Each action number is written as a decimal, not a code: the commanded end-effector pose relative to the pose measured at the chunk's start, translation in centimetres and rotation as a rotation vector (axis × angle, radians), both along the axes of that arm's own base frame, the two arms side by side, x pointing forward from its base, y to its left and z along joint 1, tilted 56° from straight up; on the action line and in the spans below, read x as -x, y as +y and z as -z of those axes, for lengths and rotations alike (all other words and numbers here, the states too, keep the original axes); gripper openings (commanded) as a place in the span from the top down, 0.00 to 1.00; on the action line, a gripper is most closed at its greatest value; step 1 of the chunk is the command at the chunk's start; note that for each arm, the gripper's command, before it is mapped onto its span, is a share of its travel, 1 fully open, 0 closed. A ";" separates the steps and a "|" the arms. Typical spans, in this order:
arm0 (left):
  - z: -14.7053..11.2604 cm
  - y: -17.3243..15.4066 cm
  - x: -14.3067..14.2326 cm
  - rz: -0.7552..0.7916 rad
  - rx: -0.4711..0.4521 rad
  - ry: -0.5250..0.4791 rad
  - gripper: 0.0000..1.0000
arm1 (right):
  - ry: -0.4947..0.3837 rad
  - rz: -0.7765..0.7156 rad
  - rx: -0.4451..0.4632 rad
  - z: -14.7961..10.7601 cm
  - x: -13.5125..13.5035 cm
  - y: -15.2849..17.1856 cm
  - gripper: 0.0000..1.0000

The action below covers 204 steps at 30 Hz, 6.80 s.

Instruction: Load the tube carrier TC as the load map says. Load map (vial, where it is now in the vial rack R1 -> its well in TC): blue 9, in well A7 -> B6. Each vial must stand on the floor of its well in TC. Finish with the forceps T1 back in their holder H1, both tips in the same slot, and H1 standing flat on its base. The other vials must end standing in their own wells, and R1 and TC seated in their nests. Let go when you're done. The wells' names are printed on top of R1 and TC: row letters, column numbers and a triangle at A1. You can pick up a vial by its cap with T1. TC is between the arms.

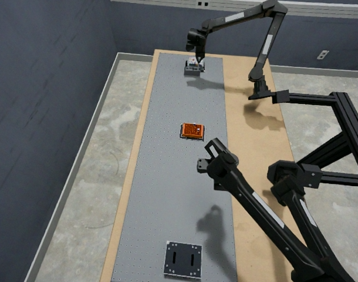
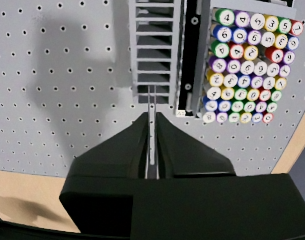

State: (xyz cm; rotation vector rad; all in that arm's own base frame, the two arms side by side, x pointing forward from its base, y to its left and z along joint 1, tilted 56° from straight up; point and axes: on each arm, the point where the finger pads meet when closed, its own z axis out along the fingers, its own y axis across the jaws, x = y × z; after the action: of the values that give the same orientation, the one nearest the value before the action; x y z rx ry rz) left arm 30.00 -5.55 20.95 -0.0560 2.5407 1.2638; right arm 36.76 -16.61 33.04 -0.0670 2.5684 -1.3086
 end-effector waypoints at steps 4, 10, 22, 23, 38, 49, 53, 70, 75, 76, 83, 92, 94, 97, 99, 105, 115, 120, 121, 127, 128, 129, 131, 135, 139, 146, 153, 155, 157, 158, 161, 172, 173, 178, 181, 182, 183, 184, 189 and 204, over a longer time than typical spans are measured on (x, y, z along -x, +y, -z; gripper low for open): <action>-0.7 -0.3 -0.4 -0.003 0.006 -0.015 0.00 | -0.049 -0.002 0.000 -2.3 -0.2 0.9 0.93; -0.7 -0.3 -0.4 -0.003 0.006 -0.015 0.00 | -0.044 -0.002 0.000 -2.4 -0.2 1.2 0.93; -0.7 -0.3 -0.4 -0.003 0.006 -0.015 0.00 | -0.049 -0.002 -0.001 -2.9 0.1 1.7 0.93; -0.7 -0.3 -0.4 -0.003 0.006 -0.015 0.00 | -0.048 0.002 -0.001 -2.9 0.2 1.6 0.93; -0.7 -0.3 -0.4 -0.003 0.006 -0.015 0.00 | -0.046 -0.002 -0.002 -3.3 0.2 2.4 0.93; -0.7 -0.3 -0.4 -0.003 0.006 -0.015 0.00 | -0.018 0.026 -0.002 -2.4 1.2 1.9 0.93; -0.7 -0.3 -0.4 -0.003 0.006 -0.015 0.00 | -0.042 -0.002 -0.002 -3.6 0.5 3.1 0.93; -0.7 -0.3 -0.4 -0.003 0.006 -0.015 0.00 | -0.042 -0.002 -0.003 -4.2 0.7 3.9 0.93; -0.7 -0.3 -0.4 -0.003 0.006 -0.015 0.00 | -0.030 0.010 -0.003 -3.8 1.0 3.8 0.93; -0.7 -0.3 -0.4 -0.003 0.006 -0.015 0.00 | -0.034 0.009 -0.003 -4.0 1.0 3.8 0.93; -0.7 -0.3 -0.4 -0.003 0.006 -0.015 0.00 | -0.006 0.028 -0.002 -3.0 1.6 3.4 0.93; -0.7 -0.3 -0.4 -0.003 0.006 -0.015 0.00 | -0.026 0.006 -0.003 -3.9 1.2 4.1 0.93; -0.7 -0.3 -0.4 -0.003 0.006 -0.015 0.00 | -0.026 0.006 -0.003 -3.8 1.2 4.1 0.93; -0.7 -0.3 -0.4 -0.003 0.006 -0.015 0.00 | 0.048 -0.035 0.019 -5.1 0.6 3.3 0.93; -0.7 -0.3 -0.4 -0.003 0.006 -0.015 0.00 | 0.048 -0.035 0.019 -5.1 0.6 3.3 0.93; -0.7 -0.3 -0.4 -0.003 0.006 -0.015 0.00 | 0.161 -0.133 0.061 -7.1 -0.9 2.7 0.93; -0.7 -0.3 -0.4 -0.003 0.006 -0.015 0.00 | 0.348 -0.277 0.121 -9.9 -2.8 1.9 0.93; -0.7 -0.3 -0.4 -0.003 0.006 -0.015 0.00 | 0.433 -0.340 0.147 -9.7 -2.9 1.8 0.93; -0.7 -0.3 -0.4 -0.003 0.006 -0.015 0.00 | 0.455 -0.361 0.154 -9.5 -2.6 2.1 0.93; -0.7 -0.3 -0.4 -0.003 0.006 -0.015 0.00 | 0.567 -0.456 0.197 -9.6 -2.6 2.2 0.93; -0.7 -0.3 -0.4 -0.003 0.006 -0.015 0.00 | 0.575 -0.463 0.200 -9.7 -2.6 2.2 0.93; -0.7 -0.3 -0.4 -0.003 0.006 -0.015 0.00 | 0.574 -0.464 0.200 -9.7 -2.6 2.2 0.93; -0.7 -0.3 -0.4 -0.003 0.006 -0.015 0.00 | 0.576 -0.466 0.198 -9.6 -2.7 2.3 0.93; -0.7 -0.3 -0.4 -0.003 0.006 -0.015 0.00 | 0.586 -0.466 0.194 -9.2 -3.0 2.2 0.93; -0.7 -0.3 -0.4 -0.003 0.006 -0.015 0.00 | 0.577 -0.463 0.194 -9.6 -3.0 2.1 0.93; -0.7 -0.3 -0.4 -0.003 0.006 -0.015 0.00 | 0.572 -0.471 0.199 -10.2 -3.1 2.5 0.93; -0.7 -0.3 -0.4 -0.003 0.006 -0.015 0.00 | 0.572 -0.469 0.199 -10.2 -3.1 2.4 0.93; -0.7 -0.3 -0.4 -0.003 0.006 -0.015 0.00 | 0.571 -0.469 0.200 -10.3 -3.1 2.4 0.93; -0.7 -0.3 -0.4 -0.003 0.006 -0.015 0.00 | 0.571 -0.469 0.200 -10.3 -3.1 2.4 0.93; -0.7 -0.3 -0.4 -0.003 0.006 -0.015 0.00 | 0.575 -0.466 0.199 -10.1 -3.0 2.3 0.93; -0.7 -0.3 -0.4 -0.003 0.006 -0.015 0.00 | 0.588 -0.457 0.194 -9.6 -2.7 1.8 0.93; -0.7 -0.3 -0.4 -0.003 0.006 -0.015 0.00 | 0.589 -0.461 0.190 -9.0 -2.8 1.7 0.93; -0.7 -0.3 -0.4 -0.003 0.006 -0.015 0.00 | 0.590 -0.461 0.190 -9.0 -2.8 1.7 0.93; -0.7 -0.3 -0.4 -0.003 0.006 -0.015 0.00 | 0.586 -0.466 0.190 -9.0 -3.0 1.7 0.93; -0.7 -0.3 -0.4 -0.003 0.006 -0.015 0.00 | 0.588 -0.460 0.191 -8.9 -2.9 1.5 0.93; -0.7 -0.3 -0.4 -0.003 0.006 -0.015 0.00 | 0.588 -0.459 0.192 -8.9 -2.9 1.4 0.93; -0.7 -0.3 -0.4 -0.003 0.006 -0.015 0.00 | 0.588 -0.459 0.192 -8.9 -2.9 1.4 0.93; -0.7 -0.3 -0.4 -0.003 0.006 -0.015 0.00 | 0.588 -0.459 0.192 -8.9 -2.9 1.4 0.93; -0.7 -0.3 -0.4 -0.003 0.006 -0.015 0.00 | 0.580 -0.459 0.193 -9.1 -3.0 1.4 0.92; -0.7 -0.3 -0.4 -0.003 0.006 -0.015 0.00 | 0.583 -0.467 0.193 -8.7 -3.2 1.3 0.90</action>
State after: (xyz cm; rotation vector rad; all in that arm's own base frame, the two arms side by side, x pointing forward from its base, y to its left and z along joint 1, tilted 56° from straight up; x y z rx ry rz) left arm 30.00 -5.55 20.95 -0.0560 2.5407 1.2638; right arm 39.93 -14.96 41.61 -1.1620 2.5972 -1.4814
